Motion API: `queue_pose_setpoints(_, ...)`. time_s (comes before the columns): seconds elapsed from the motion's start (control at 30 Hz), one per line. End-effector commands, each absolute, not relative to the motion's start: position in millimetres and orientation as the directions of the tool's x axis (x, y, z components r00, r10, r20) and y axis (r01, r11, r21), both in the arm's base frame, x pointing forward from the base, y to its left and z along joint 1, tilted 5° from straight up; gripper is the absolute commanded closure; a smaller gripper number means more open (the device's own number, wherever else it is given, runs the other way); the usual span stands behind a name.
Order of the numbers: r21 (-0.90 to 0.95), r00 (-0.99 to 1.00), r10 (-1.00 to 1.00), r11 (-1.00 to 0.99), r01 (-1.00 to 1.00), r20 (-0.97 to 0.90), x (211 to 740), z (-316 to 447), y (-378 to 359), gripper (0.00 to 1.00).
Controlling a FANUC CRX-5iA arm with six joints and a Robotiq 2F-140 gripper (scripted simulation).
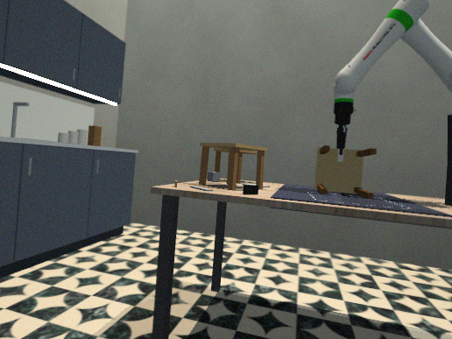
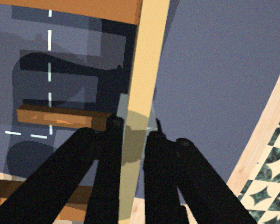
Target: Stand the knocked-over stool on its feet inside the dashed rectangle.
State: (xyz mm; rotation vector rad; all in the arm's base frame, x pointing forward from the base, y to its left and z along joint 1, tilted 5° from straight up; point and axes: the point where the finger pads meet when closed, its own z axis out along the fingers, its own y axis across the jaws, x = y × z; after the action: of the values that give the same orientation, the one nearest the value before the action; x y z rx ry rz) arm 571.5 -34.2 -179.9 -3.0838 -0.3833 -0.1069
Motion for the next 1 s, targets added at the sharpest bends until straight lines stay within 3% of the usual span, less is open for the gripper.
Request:
queue_pose_setpoints(0.0,-0.023,0.967,0.243,-0.969,0.246,0.074,572.3,-179.2,-34.2,0.90)
queue_pose_setpoints(0.97,0.104,0.967,0.243,-0.966,0.235,0.074,564.3,-154.8,-9.7,0.90)
